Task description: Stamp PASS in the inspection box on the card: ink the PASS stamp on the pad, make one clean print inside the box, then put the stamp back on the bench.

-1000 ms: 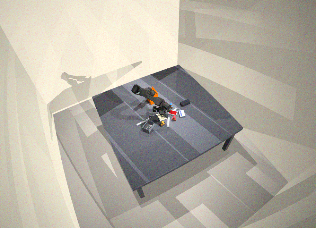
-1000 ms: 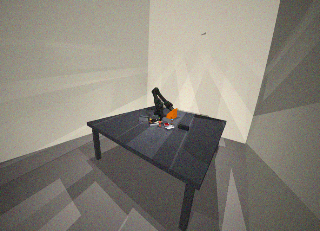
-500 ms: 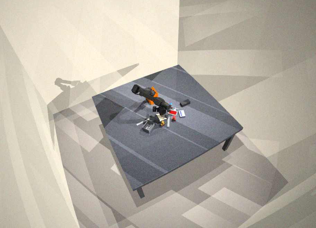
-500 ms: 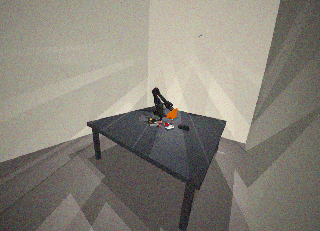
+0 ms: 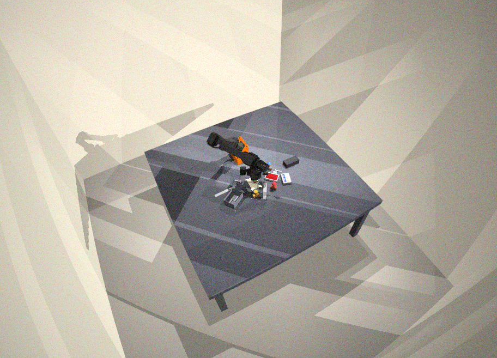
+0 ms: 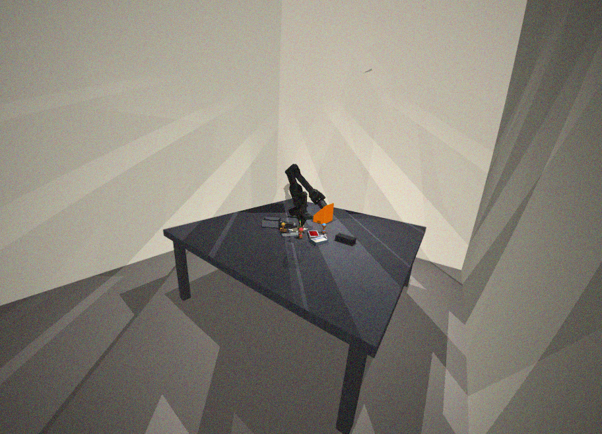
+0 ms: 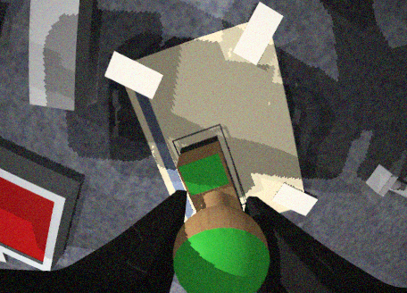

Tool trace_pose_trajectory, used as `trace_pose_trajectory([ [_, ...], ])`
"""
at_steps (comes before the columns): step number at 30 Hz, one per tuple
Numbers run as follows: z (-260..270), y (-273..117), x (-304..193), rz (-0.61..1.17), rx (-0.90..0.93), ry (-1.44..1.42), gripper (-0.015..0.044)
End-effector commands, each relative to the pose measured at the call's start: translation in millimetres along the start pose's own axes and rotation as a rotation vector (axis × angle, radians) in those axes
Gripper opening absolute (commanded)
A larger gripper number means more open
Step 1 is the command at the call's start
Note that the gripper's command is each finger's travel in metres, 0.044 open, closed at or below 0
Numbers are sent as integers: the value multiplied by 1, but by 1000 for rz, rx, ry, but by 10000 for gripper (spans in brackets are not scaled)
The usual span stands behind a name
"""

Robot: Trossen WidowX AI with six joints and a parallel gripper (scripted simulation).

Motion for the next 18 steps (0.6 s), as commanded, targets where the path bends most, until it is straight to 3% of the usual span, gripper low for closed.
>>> trace_pose_trajectory([
  [1, 0, -2, 0, 1, 1, 6, 0],
  [18, 2, -25, 0, 3, 4, 5, 0],
])
Point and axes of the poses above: the point midway between the two fingers, 35 mm back from their tips, its own y axis out along the fingers, its own z axis across the jaws, x = y × z, the point moved 3 cm from there along -y, back along the fingers, and after that the axes turned 13 degrees about y, right-handed, at the moved point
